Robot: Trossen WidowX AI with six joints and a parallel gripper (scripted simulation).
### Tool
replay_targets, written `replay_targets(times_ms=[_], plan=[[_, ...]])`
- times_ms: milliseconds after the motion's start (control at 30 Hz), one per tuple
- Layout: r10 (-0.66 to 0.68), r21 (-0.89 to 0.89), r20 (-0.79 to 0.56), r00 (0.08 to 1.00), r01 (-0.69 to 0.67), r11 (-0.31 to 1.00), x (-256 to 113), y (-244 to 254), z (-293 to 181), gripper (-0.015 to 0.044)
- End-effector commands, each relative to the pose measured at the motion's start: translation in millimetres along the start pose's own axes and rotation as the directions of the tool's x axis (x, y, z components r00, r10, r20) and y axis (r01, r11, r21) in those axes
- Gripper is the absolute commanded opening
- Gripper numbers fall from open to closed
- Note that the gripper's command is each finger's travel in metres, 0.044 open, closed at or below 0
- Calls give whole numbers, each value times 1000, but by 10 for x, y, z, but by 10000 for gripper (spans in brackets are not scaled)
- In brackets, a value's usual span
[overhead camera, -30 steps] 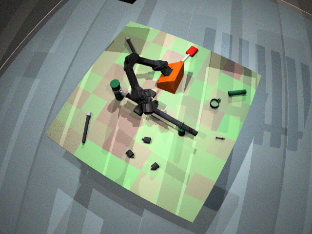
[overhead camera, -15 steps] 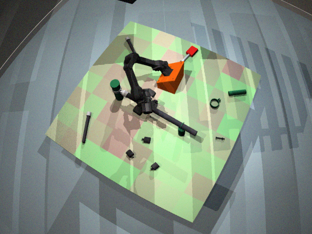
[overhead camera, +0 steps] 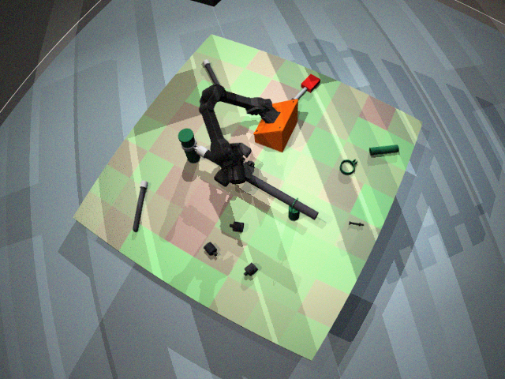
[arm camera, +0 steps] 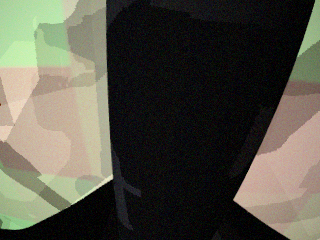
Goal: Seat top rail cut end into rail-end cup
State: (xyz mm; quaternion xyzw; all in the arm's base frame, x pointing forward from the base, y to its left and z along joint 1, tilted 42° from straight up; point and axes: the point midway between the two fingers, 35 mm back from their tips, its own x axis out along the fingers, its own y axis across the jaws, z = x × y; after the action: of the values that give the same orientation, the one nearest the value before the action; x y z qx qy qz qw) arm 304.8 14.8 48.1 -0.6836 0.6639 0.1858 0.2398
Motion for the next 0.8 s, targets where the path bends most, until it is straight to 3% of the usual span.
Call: replay_targets(times_ms=[0,767], plan=[[-6,0,-7,1000,6,1000,-13,-4,-45,0],[-6,0,-7,1000,6,1000,1,-9,-118,0]])
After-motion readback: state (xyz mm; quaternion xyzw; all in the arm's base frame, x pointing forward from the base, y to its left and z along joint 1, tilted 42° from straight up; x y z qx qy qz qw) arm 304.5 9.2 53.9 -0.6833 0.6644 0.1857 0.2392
